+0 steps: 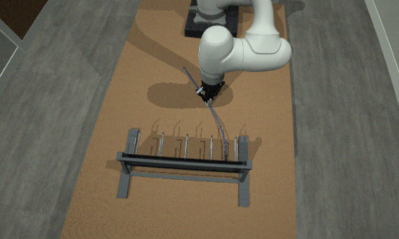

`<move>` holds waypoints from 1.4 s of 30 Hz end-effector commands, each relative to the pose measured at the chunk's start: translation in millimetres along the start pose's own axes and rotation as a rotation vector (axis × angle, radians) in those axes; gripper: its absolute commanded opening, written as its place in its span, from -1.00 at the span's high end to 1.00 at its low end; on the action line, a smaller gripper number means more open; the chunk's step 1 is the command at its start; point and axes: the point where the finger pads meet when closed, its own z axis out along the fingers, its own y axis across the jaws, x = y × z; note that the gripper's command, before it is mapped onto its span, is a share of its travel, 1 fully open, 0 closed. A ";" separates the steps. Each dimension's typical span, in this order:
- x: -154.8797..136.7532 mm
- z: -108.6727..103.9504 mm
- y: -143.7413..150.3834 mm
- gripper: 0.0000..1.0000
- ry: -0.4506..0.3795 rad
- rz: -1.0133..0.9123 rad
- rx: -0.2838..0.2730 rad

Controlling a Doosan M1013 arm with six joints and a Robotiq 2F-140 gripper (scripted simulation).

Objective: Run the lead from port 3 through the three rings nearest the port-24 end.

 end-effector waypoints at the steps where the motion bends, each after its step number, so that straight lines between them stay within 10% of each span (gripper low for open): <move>1: 5.1 3.2 -0.5 1.00 0.006 0.001 -0.001; 42: 4.8 -32.5 -0.5 1.00 0.006 0.001 -0.001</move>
